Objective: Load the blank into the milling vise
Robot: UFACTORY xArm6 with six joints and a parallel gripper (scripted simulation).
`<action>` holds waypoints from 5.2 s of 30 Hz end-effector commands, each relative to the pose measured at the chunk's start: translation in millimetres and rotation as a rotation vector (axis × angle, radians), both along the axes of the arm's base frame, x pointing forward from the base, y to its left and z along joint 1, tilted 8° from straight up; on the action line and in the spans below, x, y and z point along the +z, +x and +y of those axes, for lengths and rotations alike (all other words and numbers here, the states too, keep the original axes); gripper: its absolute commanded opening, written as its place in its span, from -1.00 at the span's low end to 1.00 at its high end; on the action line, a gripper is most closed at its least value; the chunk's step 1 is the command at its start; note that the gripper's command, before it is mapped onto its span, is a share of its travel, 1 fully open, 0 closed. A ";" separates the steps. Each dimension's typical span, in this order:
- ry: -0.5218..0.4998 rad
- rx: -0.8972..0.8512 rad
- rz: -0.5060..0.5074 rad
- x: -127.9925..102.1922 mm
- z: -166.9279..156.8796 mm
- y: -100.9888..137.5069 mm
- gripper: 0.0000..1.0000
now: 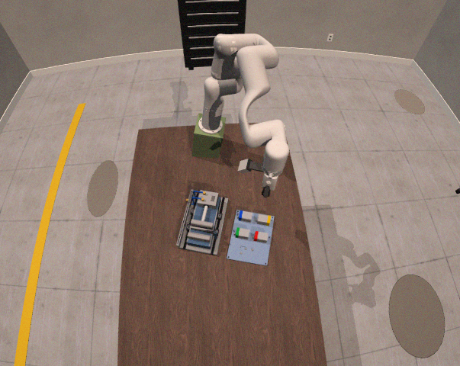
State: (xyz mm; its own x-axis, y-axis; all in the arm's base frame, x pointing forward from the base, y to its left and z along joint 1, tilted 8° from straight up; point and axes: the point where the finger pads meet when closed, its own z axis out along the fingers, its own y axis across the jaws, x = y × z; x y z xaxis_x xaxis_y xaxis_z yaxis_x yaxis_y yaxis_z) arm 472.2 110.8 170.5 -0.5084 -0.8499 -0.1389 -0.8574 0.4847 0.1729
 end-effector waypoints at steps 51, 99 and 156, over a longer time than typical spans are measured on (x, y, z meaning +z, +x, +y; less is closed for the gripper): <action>-0.073 0.060 -0.147 -1.9 -58.7 66.1 1.00; -0.073 0.060 -0.147 -1.7 -52.6 59.2 1.00; -0.073 0.060 -0.147 -16.6 -143.6 15.0 1.00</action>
State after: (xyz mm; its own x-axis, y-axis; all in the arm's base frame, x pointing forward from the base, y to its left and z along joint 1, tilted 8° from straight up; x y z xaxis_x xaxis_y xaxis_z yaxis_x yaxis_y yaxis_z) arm 485.6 -33.5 151.9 -0.4352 -0.8889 -0.1433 -0.8989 0.4379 0.0140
